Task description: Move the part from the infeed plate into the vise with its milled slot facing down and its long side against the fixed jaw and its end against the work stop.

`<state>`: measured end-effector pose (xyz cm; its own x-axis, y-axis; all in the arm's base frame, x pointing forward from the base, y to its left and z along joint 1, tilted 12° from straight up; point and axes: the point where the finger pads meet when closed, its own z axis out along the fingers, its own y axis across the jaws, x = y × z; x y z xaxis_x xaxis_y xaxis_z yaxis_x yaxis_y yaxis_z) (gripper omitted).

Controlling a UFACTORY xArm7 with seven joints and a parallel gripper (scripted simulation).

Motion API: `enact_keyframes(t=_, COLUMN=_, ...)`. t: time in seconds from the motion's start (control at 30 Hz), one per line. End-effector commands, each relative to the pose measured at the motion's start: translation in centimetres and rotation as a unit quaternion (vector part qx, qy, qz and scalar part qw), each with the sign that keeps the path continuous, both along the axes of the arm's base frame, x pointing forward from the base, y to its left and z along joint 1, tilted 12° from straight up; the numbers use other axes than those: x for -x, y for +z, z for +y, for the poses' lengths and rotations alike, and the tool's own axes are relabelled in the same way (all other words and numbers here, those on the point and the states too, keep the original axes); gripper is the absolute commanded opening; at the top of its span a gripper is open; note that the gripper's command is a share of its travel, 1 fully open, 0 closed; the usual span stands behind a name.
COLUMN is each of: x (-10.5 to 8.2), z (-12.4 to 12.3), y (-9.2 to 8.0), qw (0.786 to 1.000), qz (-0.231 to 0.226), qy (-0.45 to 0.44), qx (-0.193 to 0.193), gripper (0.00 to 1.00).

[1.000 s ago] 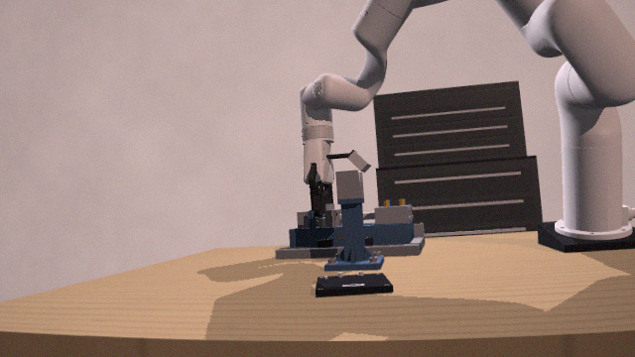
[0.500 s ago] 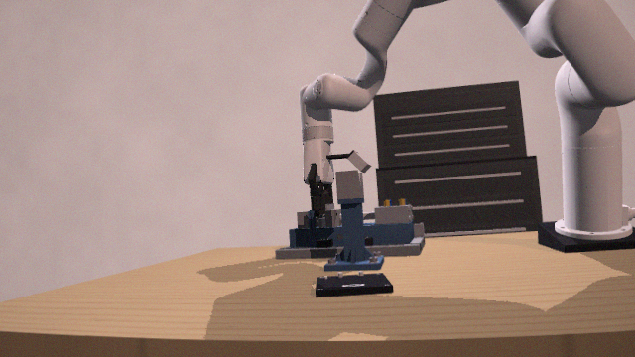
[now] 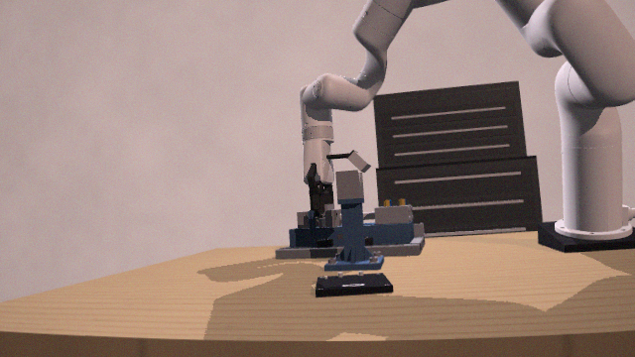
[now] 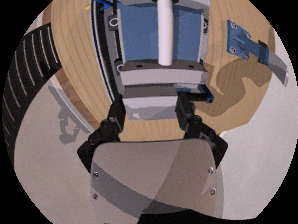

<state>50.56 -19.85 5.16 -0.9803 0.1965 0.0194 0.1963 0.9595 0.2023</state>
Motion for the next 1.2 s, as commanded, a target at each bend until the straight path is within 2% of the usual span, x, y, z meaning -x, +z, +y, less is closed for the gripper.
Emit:
enact_keyframes(t=0.0, x=-0.1, z=-0.11, y=0.18, qw=1.0, qz=-0.002, qy=0.0, qx=0.001, gripper=0.81)
enact_keyframes(t=0.9, x=-0.1, z=-0.12, y=0.2, qw=1.0, qz=-0.002, qy=0.0, qx=0.001, gripper=0.81)
enact_keyframes(t=1.17, x=-0.08, z=-0.27, y=0.96, qw=1.0, qz=-0.002, qy=0.0, qx=0.001, gripper=0.81)
